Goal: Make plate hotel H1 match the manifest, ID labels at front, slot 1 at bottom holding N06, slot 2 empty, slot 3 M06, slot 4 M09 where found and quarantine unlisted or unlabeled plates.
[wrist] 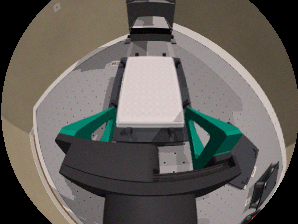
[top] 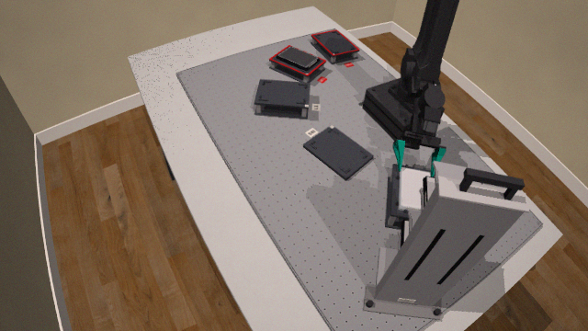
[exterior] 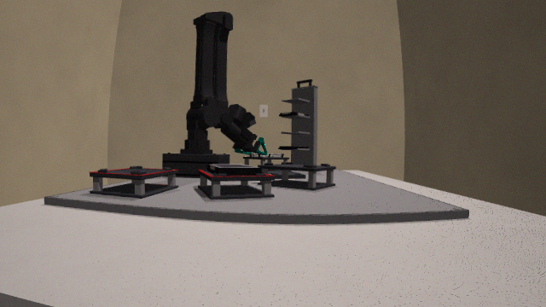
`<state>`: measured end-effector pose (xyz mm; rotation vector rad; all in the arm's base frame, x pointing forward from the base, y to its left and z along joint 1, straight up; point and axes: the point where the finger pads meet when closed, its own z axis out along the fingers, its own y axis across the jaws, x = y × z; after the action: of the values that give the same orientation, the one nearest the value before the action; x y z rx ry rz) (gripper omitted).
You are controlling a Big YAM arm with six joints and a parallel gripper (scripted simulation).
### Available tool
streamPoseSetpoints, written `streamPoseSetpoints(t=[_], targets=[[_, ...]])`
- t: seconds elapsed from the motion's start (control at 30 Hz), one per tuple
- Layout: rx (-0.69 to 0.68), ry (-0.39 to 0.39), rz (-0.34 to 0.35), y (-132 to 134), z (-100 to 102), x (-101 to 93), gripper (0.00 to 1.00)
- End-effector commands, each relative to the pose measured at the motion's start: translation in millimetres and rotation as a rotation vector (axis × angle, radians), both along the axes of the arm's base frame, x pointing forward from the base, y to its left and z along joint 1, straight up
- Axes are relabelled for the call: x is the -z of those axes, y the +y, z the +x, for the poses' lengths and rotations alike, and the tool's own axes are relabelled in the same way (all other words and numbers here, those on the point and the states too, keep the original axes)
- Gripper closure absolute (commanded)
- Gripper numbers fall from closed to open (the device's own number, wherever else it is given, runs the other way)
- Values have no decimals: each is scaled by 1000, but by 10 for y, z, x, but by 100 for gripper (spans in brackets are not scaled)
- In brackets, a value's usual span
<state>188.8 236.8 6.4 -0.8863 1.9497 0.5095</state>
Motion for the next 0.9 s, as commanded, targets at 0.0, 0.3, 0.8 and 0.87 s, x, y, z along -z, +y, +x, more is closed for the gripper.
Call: streamPoseSetpoints(t=[0.0,0.3,0.8,0.87], targets=[[0,-14,34,77,27,34,7],[0,-14,34,77,27,34,7],[0,-14,34,77,27,34,0],[0,-14,34,77,27,34,0]])
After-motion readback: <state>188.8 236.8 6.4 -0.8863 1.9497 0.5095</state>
